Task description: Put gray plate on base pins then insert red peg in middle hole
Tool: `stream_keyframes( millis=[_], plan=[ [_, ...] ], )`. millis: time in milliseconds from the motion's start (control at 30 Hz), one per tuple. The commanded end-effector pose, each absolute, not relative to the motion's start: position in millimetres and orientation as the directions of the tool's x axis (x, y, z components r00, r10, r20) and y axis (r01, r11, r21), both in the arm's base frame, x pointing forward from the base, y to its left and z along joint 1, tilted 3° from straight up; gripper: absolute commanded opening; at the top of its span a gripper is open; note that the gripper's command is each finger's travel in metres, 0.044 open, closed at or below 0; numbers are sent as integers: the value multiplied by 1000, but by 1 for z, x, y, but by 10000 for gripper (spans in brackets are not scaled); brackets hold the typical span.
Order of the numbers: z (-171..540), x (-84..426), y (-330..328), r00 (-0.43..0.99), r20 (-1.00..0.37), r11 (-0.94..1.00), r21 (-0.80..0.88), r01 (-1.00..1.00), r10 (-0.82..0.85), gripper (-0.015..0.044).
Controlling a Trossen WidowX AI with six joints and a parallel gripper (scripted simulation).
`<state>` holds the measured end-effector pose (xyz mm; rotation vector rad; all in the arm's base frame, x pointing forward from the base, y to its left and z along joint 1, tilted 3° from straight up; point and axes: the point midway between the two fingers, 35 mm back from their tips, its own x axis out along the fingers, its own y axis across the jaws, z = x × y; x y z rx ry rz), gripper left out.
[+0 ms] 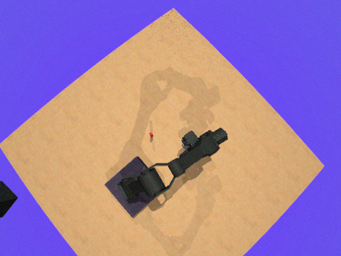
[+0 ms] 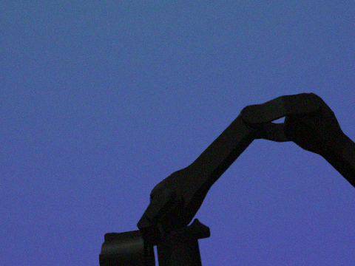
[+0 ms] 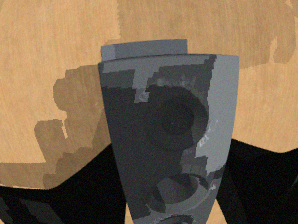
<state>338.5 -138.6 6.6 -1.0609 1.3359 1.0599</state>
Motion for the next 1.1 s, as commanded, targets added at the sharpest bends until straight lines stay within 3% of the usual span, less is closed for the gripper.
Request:
stream_keyframes(
  millis=[0,833,1067],
  plan=[
    [0,337,-139,-30,-999,203,24,-979,-26,0],
    [-20,337,-139,-30,-999,206,25,-978,-21,0],
    [-20,337,-139,-30,-999,206,25,-978,-21,184]
  ],
)
